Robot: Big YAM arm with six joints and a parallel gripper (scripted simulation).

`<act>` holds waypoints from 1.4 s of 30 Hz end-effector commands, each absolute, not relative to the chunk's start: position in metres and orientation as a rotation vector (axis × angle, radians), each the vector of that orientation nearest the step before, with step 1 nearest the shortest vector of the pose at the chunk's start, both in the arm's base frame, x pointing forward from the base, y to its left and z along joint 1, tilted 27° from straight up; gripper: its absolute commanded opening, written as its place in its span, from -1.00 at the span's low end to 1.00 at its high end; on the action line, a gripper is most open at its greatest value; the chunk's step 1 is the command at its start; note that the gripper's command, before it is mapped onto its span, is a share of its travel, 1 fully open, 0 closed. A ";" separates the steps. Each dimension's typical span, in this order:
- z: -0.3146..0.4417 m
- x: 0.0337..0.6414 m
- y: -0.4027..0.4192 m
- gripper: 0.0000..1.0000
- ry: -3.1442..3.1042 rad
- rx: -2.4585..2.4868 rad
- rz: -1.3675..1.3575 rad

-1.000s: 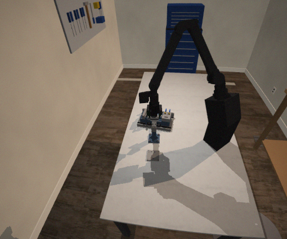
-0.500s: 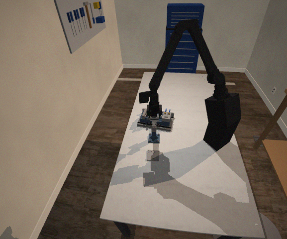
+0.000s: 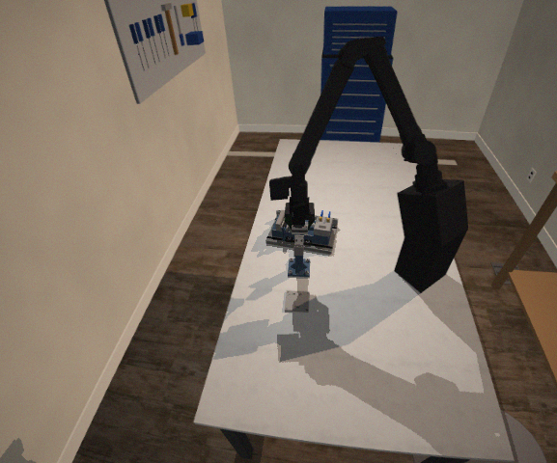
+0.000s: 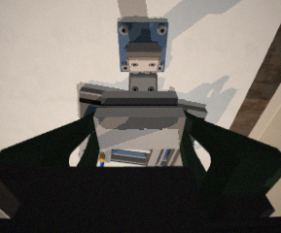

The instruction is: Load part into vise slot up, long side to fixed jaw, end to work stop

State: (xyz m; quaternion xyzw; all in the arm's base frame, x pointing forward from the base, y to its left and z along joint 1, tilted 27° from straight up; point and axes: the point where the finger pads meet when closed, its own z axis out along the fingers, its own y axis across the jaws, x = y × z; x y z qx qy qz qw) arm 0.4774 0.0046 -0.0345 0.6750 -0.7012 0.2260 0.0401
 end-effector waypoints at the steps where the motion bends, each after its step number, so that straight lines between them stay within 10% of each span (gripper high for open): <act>1: -0.015 0.489 0.006 -1.00 -2.174 2.090 0.745; 42: -0.015 0.490 0.000 -1.00 -2.259 2.206 0.606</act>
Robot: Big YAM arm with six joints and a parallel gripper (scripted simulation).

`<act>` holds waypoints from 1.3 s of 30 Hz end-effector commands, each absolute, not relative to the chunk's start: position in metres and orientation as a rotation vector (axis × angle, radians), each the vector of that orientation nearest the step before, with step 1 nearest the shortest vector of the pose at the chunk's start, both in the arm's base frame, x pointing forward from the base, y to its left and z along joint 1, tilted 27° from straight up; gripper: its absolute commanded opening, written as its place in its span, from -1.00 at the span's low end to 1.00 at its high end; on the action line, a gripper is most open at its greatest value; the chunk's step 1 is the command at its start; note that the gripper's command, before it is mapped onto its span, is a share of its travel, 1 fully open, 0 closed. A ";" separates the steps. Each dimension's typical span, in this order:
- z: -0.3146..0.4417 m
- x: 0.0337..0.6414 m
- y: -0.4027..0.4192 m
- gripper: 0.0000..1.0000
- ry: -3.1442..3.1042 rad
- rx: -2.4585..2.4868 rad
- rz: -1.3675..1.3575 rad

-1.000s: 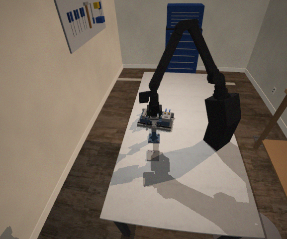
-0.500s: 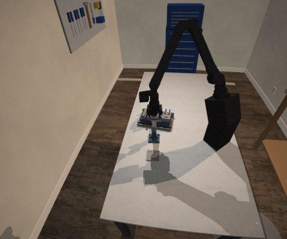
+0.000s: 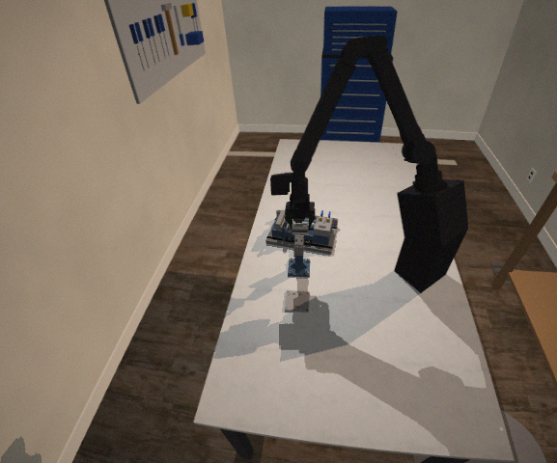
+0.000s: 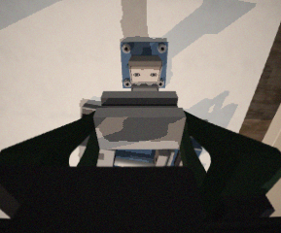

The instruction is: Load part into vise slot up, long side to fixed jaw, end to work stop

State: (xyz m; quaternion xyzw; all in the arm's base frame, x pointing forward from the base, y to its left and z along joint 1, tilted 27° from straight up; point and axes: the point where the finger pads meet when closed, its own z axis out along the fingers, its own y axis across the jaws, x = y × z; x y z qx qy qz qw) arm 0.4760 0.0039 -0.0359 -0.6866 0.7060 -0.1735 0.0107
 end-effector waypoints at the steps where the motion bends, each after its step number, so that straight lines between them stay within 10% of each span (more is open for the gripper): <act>1: -0.015 0.489 0.000 -1.00 2.152 -2.105 -0.565; 39: -0.013 0.494 -0.001 -1.00 1.932 -2.019 -0.137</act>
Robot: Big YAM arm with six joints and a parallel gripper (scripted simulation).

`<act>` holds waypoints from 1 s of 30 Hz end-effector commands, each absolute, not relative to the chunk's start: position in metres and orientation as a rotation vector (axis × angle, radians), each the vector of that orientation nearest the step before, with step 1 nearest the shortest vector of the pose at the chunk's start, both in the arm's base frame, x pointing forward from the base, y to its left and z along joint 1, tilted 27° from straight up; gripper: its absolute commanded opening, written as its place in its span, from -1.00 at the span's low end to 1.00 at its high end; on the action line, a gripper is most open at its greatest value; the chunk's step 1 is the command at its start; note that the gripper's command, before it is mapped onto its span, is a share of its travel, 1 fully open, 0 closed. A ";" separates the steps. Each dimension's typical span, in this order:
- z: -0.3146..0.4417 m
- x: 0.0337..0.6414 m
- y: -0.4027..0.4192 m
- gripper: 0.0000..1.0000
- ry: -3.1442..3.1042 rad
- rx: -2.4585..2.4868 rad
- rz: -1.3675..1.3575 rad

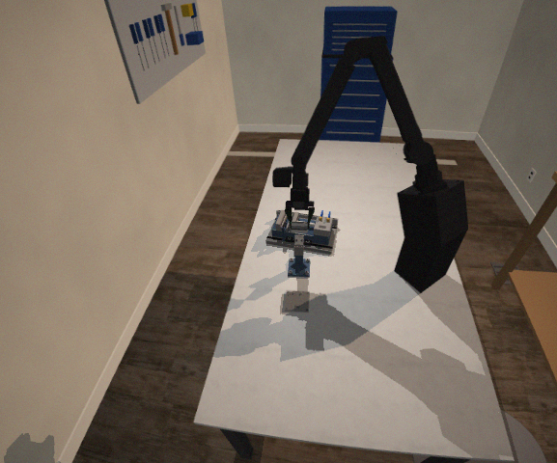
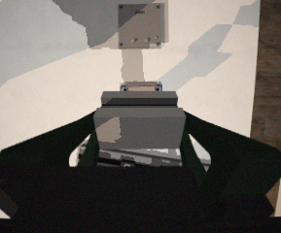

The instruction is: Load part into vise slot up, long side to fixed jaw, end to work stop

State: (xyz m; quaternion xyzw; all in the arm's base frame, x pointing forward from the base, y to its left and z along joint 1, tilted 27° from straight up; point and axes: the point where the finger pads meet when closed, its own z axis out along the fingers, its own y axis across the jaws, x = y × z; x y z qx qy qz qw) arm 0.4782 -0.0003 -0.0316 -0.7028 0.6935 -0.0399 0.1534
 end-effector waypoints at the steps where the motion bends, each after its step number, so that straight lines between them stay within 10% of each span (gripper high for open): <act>1: -0.017 0.492 0.001 -1.00 1.925 -2.024 -0.115; 30: -0.028 0.488 0.002 -1.00 1.818 -1.966 0.098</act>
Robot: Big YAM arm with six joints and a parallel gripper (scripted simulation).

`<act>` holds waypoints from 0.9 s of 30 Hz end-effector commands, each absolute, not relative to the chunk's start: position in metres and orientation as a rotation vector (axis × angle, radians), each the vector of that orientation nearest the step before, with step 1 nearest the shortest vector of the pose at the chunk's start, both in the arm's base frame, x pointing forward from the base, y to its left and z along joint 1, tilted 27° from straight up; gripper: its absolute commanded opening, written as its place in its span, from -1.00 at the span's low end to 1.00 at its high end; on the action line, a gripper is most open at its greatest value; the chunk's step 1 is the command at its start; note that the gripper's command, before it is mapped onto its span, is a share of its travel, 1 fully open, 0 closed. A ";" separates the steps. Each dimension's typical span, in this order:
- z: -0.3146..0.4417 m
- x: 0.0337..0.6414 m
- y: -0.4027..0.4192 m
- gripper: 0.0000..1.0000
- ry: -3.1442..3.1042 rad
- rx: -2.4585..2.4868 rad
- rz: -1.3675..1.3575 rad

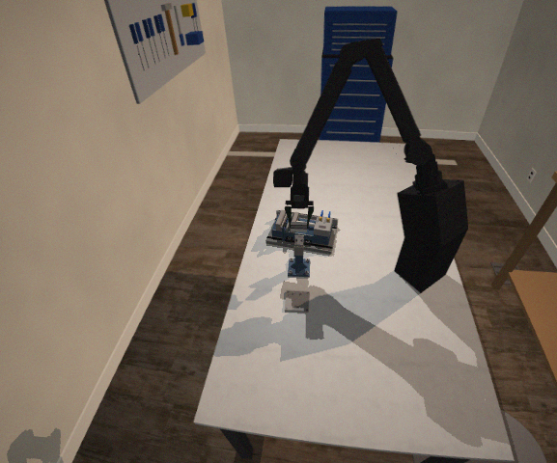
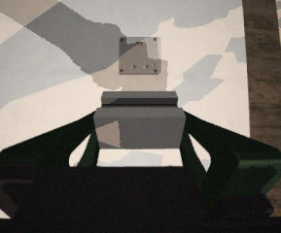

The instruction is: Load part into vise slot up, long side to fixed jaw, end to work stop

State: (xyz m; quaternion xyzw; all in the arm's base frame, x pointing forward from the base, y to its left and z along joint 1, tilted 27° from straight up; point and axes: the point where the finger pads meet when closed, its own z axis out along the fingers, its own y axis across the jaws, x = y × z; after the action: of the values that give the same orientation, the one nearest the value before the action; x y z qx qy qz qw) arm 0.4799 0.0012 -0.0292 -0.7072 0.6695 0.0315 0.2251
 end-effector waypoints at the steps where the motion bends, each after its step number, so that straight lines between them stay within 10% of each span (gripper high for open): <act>1: -0.028 0.488 0.005 -1.00 1.810 -1.969 0.104; 27: -0.027 0.487 0.002 -1.00 1.802 -1.951 0.124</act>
State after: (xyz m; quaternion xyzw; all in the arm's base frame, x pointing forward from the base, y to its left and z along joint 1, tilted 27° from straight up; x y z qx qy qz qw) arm 0.4797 0.0033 -0.0290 -0.7106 0.6615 0.0431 0.2357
